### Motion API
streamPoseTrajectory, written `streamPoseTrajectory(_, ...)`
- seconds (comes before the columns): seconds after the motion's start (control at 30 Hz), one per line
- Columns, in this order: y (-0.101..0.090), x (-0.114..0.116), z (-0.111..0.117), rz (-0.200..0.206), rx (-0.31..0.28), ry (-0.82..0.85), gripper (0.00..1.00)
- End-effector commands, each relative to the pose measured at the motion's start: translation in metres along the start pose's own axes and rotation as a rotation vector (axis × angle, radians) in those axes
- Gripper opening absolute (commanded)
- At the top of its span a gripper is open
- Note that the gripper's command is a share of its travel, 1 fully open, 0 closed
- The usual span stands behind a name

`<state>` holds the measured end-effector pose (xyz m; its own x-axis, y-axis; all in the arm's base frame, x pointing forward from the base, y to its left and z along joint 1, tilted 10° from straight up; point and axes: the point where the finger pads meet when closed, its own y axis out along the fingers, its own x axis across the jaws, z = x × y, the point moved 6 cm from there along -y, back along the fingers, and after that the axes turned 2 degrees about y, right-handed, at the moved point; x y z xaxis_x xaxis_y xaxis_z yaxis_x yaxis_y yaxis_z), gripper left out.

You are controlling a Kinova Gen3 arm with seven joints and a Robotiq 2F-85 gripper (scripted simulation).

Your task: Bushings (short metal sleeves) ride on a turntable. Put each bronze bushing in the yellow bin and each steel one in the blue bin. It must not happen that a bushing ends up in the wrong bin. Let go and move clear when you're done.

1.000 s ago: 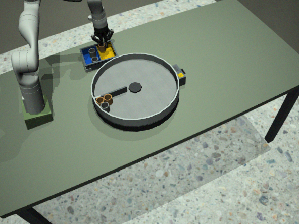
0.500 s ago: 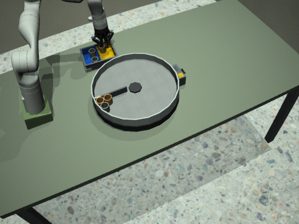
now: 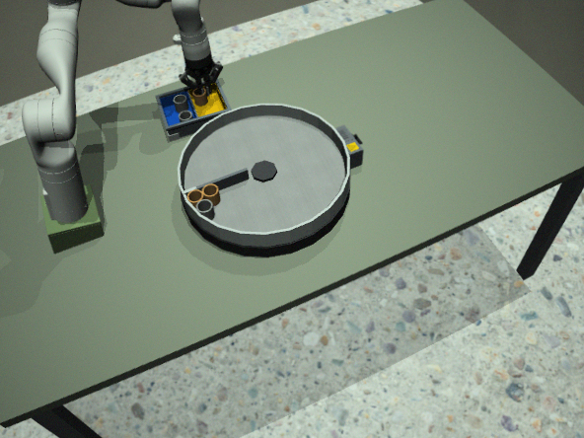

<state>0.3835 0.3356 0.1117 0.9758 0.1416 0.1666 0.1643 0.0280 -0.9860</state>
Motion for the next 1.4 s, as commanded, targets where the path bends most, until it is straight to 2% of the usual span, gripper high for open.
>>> streamPoseTrajectory(0.0,0.0019,0.0001,-0.0007,0.0,-0.002,0.0,0.0)
streamPoseTrajectory(0.53,0.0019,0.0,-0.0006,0.0,-0.002,0.0,0.0)
streamPoseTrajectory(0.57,0.0019,0.0,-0.0006,0.0,-0.002,0.0,0.19)
streamPoseTrajectory(1.37,0.0019,0.0,-0.0006,0.0,-0.002,0.0,0.19)
